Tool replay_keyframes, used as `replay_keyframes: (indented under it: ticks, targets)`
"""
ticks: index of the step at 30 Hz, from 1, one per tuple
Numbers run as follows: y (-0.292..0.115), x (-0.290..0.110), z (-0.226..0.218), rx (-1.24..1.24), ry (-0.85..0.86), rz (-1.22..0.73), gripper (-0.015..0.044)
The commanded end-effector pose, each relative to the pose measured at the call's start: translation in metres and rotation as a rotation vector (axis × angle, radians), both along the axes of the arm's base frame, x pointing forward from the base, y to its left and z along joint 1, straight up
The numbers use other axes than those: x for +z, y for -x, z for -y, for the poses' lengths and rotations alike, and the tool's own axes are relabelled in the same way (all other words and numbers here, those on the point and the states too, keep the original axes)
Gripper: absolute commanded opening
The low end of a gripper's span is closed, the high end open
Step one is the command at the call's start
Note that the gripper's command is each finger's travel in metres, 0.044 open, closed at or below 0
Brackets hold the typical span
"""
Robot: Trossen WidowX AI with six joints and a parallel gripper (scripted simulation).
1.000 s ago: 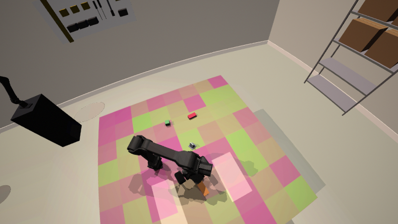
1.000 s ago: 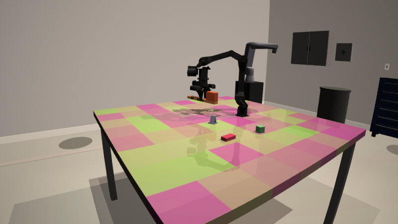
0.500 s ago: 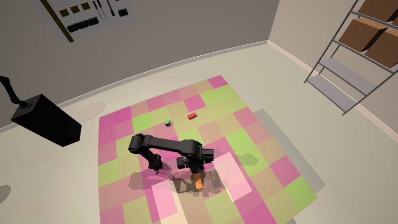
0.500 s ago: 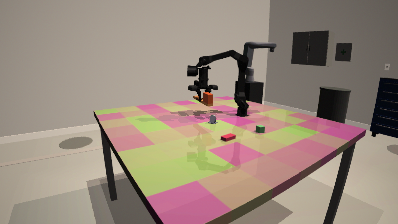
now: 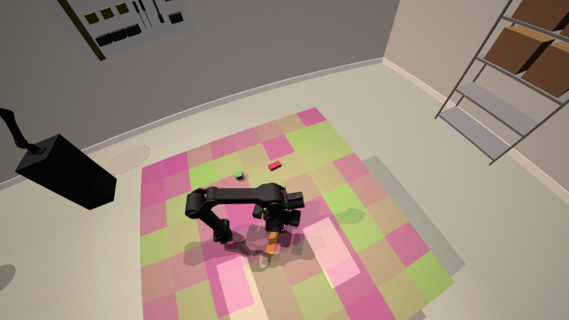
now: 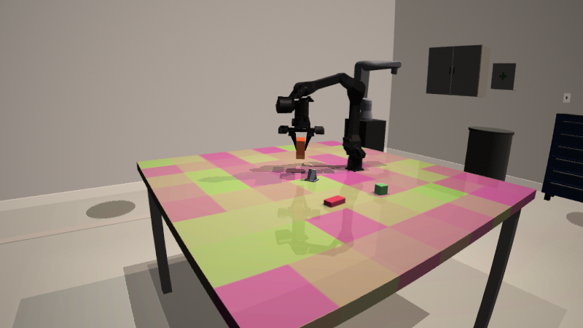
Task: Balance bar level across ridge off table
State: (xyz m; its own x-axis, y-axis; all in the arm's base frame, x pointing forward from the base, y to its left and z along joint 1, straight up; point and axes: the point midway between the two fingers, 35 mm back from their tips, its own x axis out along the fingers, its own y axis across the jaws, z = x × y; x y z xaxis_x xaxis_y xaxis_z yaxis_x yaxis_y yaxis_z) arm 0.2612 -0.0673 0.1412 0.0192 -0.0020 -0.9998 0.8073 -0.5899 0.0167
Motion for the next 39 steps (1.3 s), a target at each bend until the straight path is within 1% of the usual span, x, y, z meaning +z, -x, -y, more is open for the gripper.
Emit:
replay_keyframes:
  ticks: [1,11,20,26,39]
  targets:
    - [-0.001,0.002,-0.016,-0.116,0.000,0.004,0.0000]
    - [0.001,0.002,-0.053,-0.359,-0.008,0.004,0.0000]
    - [0.011,0.002,-0.083,-0.522,-0.014,0.002,0.0000]
    - [0.012,0.000,-0.086,-0.531,-0.014,0.002,0.0000]
    - [0.012,-0.021,-0.088,-0.531,-0.015,0.002,0.0000]
